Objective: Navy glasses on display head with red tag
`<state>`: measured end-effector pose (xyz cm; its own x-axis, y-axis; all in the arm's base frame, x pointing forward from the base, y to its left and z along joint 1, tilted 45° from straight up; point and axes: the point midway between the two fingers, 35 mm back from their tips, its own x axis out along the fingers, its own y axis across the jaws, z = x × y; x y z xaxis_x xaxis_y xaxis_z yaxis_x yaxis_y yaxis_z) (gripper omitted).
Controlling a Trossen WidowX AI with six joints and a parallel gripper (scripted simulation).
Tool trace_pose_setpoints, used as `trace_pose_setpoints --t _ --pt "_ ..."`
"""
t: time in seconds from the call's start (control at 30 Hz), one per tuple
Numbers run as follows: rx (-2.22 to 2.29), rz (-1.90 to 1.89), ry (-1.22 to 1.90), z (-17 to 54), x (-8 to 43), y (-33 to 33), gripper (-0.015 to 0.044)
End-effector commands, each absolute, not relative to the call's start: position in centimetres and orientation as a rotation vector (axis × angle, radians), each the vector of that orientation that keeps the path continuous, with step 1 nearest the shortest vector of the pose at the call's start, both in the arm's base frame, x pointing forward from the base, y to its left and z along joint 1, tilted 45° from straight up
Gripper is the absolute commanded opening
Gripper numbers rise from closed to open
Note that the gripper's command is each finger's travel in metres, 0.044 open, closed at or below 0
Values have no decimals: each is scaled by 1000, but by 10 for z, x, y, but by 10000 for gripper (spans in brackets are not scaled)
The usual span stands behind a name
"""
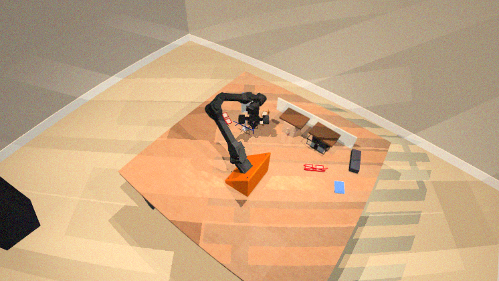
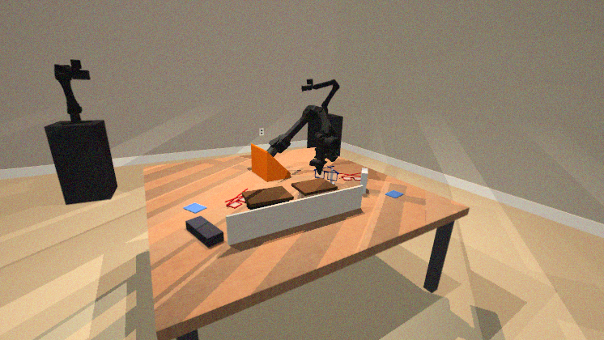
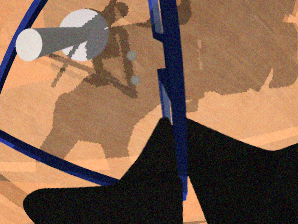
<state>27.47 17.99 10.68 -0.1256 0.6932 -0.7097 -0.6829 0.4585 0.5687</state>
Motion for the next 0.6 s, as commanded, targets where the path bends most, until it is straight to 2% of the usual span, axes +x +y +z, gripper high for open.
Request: trace_pose_setpoints --t 0.0,0.57 --pt "12 1178 1227 101 273 176 0" --pt "11 1178 1228 90 270 164 0"
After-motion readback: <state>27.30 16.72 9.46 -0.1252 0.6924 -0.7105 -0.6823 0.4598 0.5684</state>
